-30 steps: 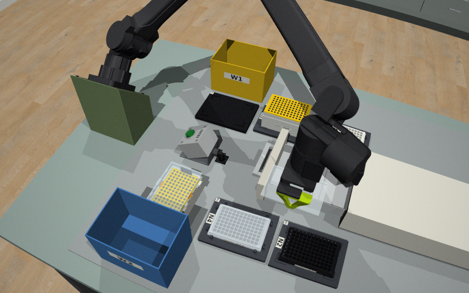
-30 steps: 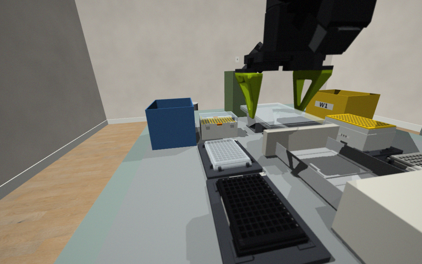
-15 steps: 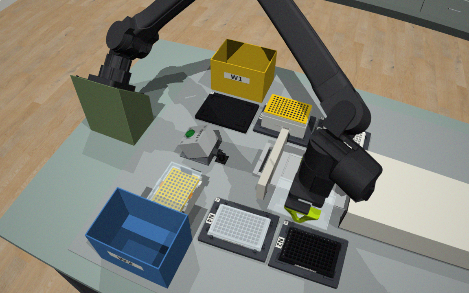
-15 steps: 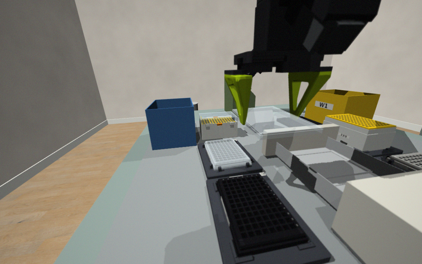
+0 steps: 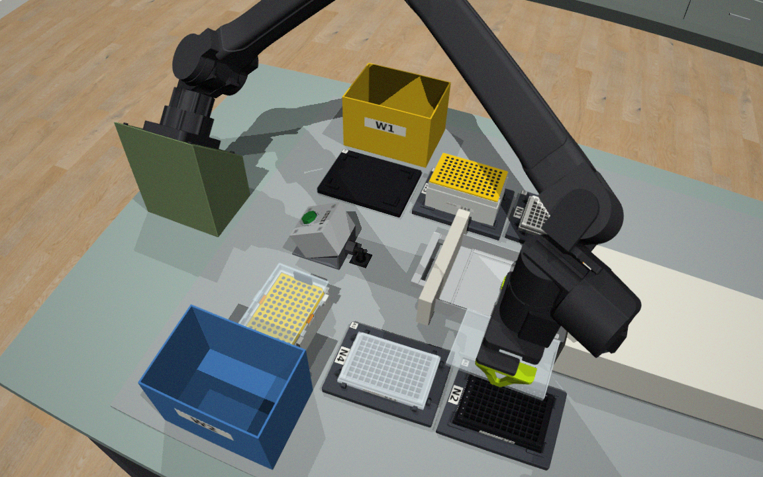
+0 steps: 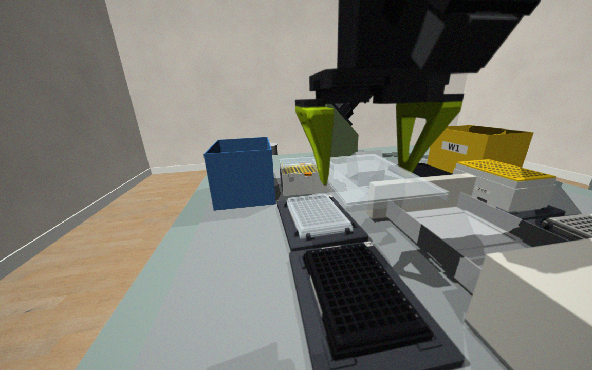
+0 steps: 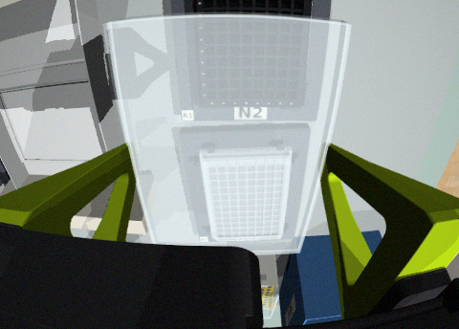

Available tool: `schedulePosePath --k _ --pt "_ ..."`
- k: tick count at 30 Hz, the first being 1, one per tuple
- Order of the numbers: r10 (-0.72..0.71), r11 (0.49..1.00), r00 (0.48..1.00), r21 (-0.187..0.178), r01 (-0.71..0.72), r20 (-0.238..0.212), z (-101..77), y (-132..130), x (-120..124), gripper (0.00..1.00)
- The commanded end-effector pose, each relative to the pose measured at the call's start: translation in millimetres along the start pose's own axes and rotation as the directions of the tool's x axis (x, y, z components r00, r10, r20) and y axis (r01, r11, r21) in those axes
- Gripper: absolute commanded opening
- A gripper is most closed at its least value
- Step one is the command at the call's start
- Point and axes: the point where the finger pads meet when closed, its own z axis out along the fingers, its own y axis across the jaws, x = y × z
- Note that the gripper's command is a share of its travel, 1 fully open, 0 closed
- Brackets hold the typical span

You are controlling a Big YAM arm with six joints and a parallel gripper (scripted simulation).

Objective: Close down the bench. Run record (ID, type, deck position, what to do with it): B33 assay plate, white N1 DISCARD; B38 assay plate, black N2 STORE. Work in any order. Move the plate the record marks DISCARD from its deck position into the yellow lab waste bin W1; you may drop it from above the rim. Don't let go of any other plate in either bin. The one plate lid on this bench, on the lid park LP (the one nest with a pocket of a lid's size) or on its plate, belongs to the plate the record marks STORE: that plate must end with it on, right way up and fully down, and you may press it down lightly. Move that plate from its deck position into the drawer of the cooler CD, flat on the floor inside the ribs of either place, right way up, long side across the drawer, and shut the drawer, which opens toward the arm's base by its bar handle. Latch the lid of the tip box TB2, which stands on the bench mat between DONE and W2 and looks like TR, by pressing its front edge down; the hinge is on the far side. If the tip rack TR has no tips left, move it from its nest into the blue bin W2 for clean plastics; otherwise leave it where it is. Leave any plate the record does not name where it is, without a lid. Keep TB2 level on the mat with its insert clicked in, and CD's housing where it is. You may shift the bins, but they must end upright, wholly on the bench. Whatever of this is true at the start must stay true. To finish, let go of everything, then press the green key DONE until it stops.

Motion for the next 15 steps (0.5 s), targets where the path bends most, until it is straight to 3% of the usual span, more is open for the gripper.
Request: schedulePosePath --k 1,10,13,15 --pt "-0.023 0.999 0.997 0.024 0.022 0.067 -37.6 -17 -26 0.0" --pt "-0.016 1.0 0.998 0.024 0.014 0.068 -38.9 -30 -39 0.0" --pt "-0.044 0.998 0.996 0.037 0.041 0.079 -49.4 -10 -51 0.0" --pt "-0.038 0.999 0.997 0.033 0.036 0.069 -41.6 -9 -51 0.0"
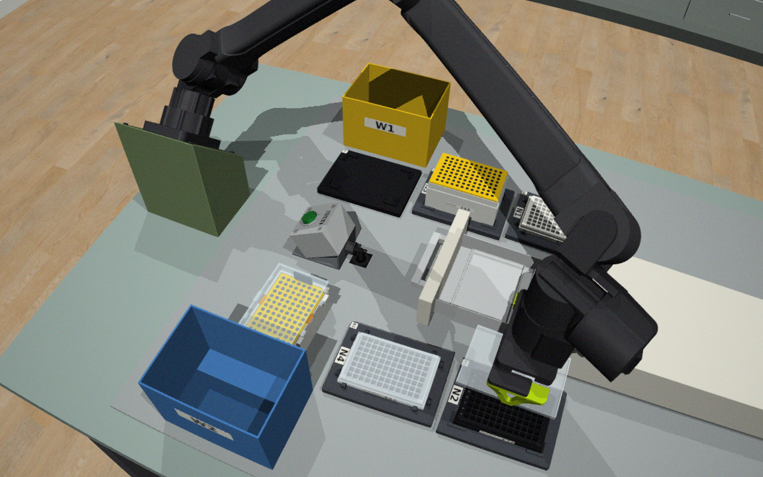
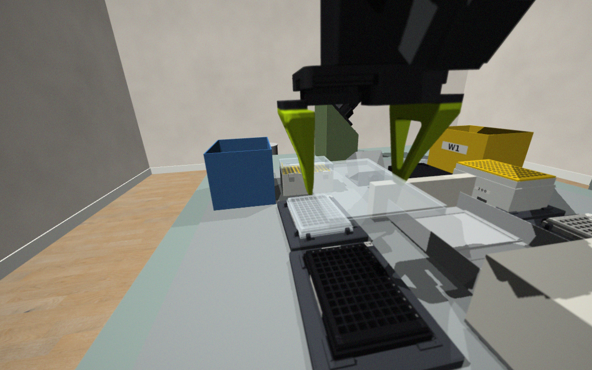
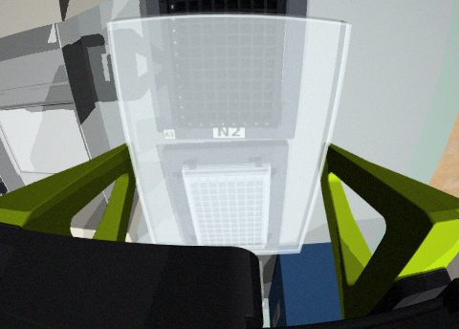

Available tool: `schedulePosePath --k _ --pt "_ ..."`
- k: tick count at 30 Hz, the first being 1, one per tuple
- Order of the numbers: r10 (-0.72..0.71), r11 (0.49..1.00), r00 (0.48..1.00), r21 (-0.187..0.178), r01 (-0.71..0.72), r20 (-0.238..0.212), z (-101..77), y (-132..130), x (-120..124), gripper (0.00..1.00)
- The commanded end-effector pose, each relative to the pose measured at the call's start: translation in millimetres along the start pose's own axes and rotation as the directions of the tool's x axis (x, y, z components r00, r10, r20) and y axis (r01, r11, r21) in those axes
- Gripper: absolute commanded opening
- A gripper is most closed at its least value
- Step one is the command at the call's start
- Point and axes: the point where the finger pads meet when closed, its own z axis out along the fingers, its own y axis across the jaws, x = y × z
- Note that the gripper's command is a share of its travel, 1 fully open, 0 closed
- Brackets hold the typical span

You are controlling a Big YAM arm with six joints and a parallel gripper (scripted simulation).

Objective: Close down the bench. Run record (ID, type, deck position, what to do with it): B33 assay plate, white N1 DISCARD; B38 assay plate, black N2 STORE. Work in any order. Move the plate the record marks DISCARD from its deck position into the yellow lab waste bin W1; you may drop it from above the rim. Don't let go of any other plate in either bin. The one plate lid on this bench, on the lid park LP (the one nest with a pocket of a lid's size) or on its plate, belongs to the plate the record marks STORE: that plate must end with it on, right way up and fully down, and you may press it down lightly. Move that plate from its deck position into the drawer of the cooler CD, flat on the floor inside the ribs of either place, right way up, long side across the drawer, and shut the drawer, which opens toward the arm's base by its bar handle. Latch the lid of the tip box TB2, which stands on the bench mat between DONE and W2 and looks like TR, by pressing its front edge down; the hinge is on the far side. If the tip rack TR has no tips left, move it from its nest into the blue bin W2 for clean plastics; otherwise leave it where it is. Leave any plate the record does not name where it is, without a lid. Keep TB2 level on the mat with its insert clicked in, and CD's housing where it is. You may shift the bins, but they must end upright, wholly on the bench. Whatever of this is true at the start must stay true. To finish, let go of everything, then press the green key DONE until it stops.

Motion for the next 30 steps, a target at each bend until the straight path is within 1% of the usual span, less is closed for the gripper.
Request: schedulePosePath --k 1,4,8,13,16,22,25,30 --pt "-0.037 0.999 0.997 0.031 0.035 0.063 -35.9 8 -31 0.0" --pt "-0.032 0.999 0.998 0.024 0.031 0.047 -23.8 5 -29 0.0" --pt "-0.034 0.999 0.998 0.027 0.032 0.057 -31.0 5 -31 0.0" --pt "-0.034 0.999 0.998 0.027 0.033 0.056 -28.9 4 -31 0.0" --pt "-0.038 0.999 0.998 0.028 0.036 0.057 -31.0 8 -33 0.0" --pt "-0.034 0.999 0.998 0.025 0.033 0.052 -26.8 5 -32 0.0" --pt "-0.042 0.999 0.997 0.03 0.04 0.06 -33.0 10 -35 0.0" --pt "-0.041 0.999 0.997 0.029 0.039 0.059 -31.3 8 -35 0.0"
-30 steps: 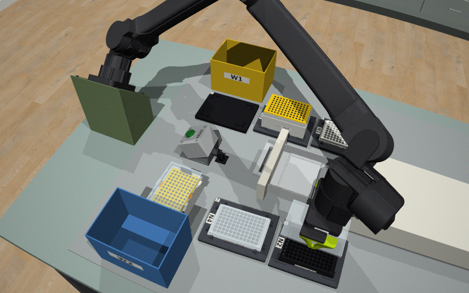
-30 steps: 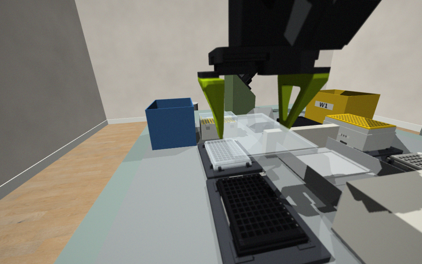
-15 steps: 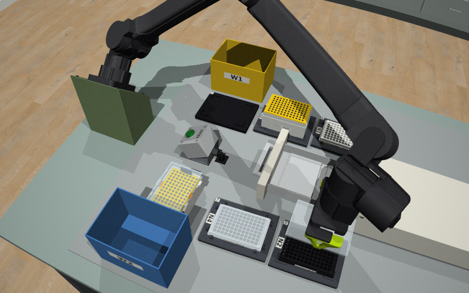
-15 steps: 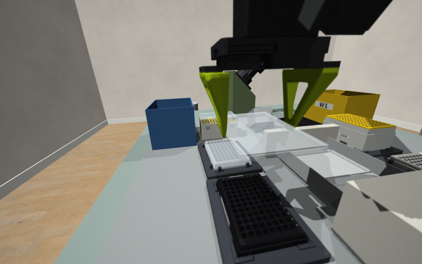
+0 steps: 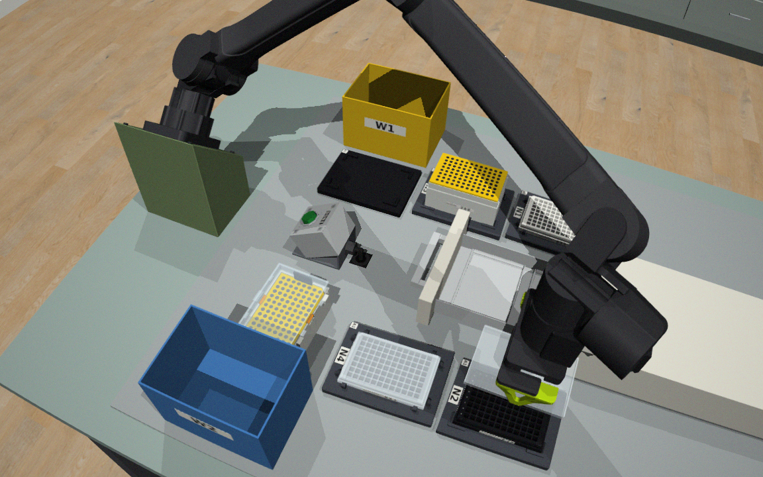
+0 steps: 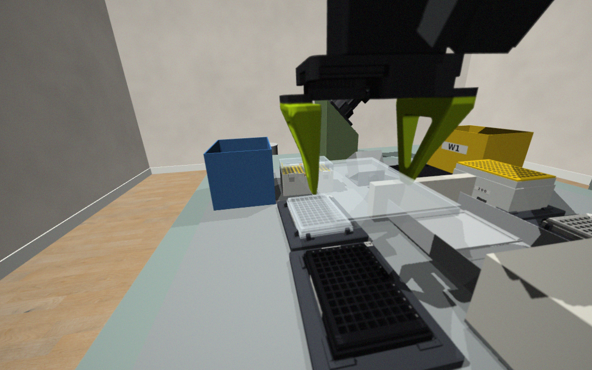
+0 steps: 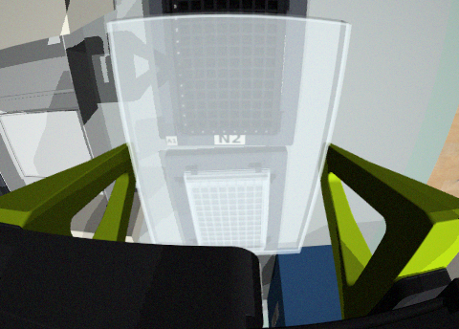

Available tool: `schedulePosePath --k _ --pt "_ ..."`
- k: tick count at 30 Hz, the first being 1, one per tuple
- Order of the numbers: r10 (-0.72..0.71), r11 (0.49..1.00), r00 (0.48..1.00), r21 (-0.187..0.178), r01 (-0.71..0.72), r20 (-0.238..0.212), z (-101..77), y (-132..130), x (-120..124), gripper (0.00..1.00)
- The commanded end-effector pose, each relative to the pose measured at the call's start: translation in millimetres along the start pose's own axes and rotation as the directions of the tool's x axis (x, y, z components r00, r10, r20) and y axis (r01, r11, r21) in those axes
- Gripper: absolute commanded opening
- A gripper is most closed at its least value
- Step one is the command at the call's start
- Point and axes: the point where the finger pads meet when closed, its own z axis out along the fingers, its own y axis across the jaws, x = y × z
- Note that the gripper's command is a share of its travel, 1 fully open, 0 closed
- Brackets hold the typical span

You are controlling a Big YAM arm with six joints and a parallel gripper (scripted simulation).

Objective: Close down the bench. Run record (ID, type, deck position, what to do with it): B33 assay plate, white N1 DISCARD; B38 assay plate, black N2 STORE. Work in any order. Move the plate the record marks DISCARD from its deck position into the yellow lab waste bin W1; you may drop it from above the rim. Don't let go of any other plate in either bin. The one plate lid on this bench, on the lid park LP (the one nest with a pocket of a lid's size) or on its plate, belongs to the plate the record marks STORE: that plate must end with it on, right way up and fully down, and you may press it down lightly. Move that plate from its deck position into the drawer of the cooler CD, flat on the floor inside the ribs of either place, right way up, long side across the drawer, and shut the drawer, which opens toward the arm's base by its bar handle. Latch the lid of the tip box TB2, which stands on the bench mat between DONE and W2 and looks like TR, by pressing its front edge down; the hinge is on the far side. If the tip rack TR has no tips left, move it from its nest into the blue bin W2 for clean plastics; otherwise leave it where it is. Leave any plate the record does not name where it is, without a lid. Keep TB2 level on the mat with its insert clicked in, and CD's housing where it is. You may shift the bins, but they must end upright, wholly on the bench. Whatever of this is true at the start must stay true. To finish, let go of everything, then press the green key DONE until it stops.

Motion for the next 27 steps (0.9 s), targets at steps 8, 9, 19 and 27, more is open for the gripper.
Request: schedulePosePath --k 8,9,19,27 --pt "-0.032 0.999 0.998 0.023 0.031 0.052 -26.6 5 -26 0.0" --pt "-0.032 0.999 0.998 0.023 0.031 0.052 -26.5 5 -26 0.0" --pt "-0.033 0.999 0.998 0.023 0.032 0.053 -26.8 5 -26 0.0" --pt "-0.05 0.998 0.998 0.027 0.049 0.049 -11.1 9 -31 0.0"
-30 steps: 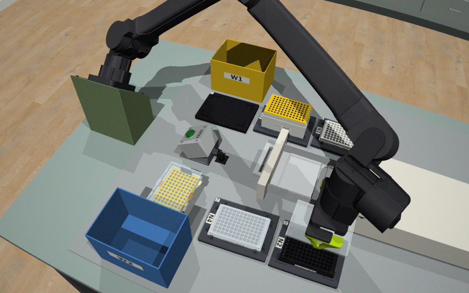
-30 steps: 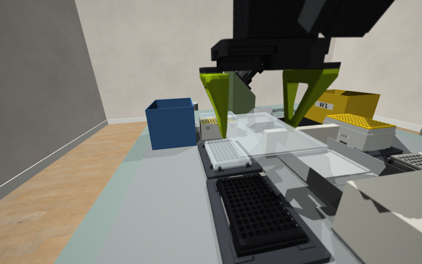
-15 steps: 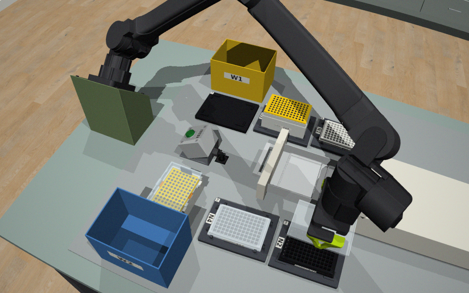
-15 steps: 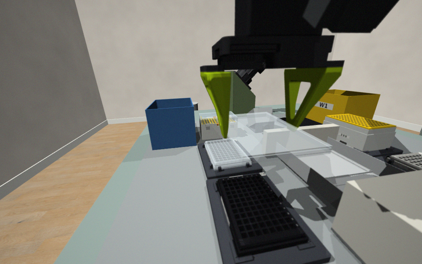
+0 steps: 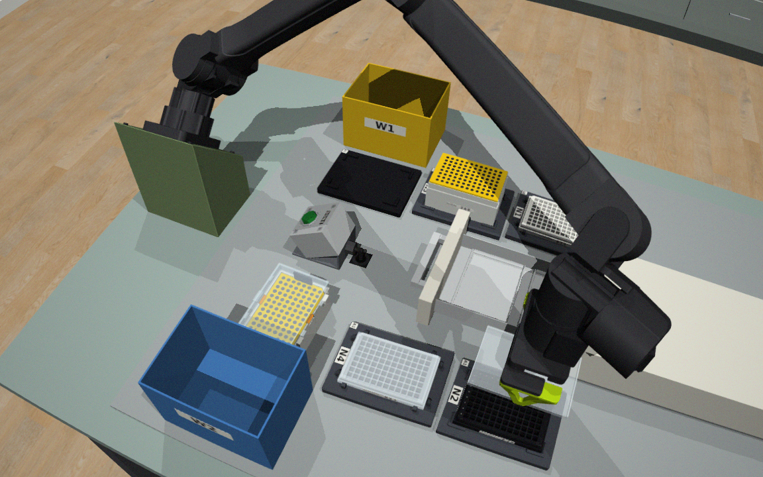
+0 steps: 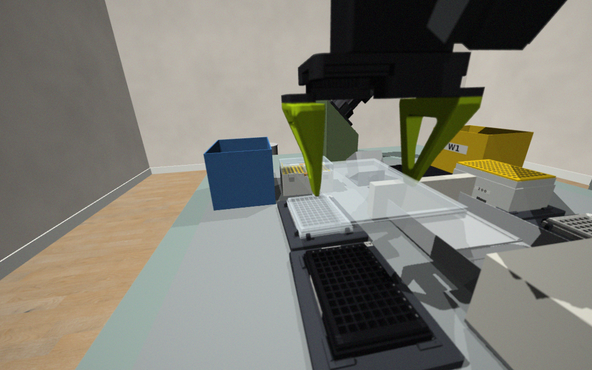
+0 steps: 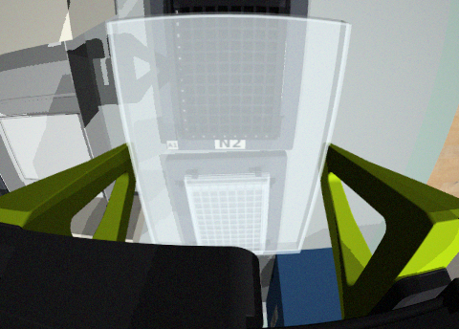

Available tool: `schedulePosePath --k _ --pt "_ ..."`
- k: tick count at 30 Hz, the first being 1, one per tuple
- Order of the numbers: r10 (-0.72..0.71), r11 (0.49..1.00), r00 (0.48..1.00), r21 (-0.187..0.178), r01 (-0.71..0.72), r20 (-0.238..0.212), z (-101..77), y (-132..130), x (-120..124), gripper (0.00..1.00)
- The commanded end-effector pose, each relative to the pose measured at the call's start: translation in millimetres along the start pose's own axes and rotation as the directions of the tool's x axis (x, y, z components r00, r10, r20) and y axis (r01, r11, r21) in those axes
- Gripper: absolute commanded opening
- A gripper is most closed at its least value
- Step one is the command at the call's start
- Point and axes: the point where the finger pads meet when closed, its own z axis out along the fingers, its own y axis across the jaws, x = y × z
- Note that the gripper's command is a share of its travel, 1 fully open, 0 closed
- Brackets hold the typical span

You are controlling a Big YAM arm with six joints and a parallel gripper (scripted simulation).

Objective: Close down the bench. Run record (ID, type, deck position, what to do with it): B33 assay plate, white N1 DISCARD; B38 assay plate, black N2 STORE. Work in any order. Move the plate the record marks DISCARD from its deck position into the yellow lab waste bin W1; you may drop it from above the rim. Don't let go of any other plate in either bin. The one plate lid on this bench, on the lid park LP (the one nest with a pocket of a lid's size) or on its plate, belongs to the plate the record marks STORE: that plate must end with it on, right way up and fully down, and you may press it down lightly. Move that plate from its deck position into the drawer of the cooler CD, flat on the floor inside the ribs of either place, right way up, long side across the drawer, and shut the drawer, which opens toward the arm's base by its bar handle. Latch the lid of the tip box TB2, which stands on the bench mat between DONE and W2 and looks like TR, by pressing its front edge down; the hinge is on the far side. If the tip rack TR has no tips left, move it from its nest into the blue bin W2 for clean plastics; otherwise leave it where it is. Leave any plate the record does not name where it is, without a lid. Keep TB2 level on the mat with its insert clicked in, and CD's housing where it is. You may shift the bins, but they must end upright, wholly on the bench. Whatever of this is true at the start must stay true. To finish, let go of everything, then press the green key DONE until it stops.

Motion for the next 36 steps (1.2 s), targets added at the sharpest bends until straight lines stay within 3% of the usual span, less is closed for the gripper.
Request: schedulePosePath --k 1,5,6,7,11,18,25,30,36 --pt "-0.045 0.999 0.998 0.025 0.044 0.047 -11.9 7 -28 0.0" --pt "-0.036 0.999 0.997 0.028 0.034 0.065 -21.7 1 -26 0.0" --pt "-0.023 0.999 0.996 0.03 0.021 0.086 -38.2 -5 -24 0.0" --pt "-0.026 0.999 0.996 0.032 0.023 0.089 -35.5 -7 -25 0.0" --pt "-0.015 1.0 0.999 0.012 0.015 0.032 1.3 3 -11 0.0" --pt "-0.012 1.0 0.999 0.015 0.011 0.048 -0.3 0 -9 0.0" --pt "-0.025 1.0 0.999 0.013 0.024 0.028 19.8 8 -9 0.0" --pt "0.004 1.0 0.999 0.008 -0.004 0.039 20.7 -10 -1 0.0" --pt "-0.02 1.0 1.0 0.009 0.019 0.022 38.7 5 -5 0.0"
